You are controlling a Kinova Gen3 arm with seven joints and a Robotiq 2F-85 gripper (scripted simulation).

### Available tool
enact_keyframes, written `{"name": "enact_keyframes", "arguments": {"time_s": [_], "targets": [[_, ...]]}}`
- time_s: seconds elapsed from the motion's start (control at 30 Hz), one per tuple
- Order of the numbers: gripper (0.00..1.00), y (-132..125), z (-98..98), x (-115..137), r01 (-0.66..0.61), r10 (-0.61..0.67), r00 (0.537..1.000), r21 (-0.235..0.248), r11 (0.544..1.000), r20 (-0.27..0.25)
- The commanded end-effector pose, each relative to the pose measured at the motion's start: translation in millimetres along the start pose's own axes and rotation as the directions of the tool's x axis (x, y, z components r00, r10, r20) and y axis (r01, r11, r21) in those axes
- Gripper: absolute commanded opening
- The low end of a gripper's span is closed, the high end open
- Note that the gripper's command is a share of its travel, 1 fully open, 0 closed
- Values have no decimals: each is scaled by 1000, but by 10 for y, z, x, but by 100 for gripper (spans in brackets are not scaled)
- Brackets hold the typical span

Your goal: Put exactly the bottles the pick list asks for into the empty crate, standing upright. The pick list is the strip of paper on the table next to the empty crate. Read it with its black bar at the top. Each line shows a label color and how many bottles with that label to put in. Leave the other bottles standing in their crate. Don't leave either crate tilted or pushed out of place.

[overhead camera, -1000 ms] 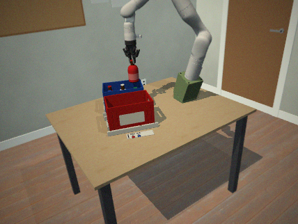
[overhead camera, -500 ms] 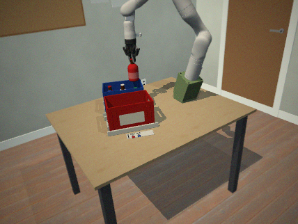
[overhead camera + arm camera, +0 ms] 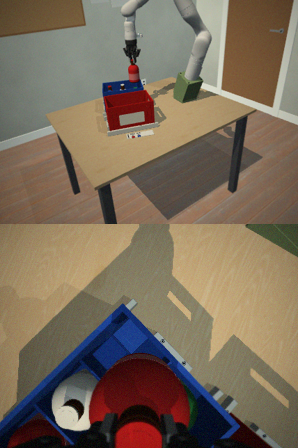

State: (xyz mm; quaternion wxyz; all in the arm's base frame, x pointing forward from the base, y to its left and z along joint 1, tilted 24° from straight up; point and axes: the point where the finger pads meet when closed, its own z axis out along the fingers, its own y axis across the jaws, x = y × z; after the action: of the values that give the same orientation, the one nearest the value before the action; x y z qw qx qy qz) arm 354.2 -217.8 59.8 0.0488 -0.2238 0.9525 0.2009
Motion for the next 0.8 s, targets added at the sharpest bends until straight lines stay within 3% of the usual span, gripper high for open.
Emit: {"name": "enact_keyframes", "arguments": {"time_s": [0.0, 0.77], "targets": [[10, 26, -9, -30, 0, 0, 1000, 2, 1000, 1], [10, 338, -8, -312, 0, 0, 1000, 2, 1000, 1]]}}
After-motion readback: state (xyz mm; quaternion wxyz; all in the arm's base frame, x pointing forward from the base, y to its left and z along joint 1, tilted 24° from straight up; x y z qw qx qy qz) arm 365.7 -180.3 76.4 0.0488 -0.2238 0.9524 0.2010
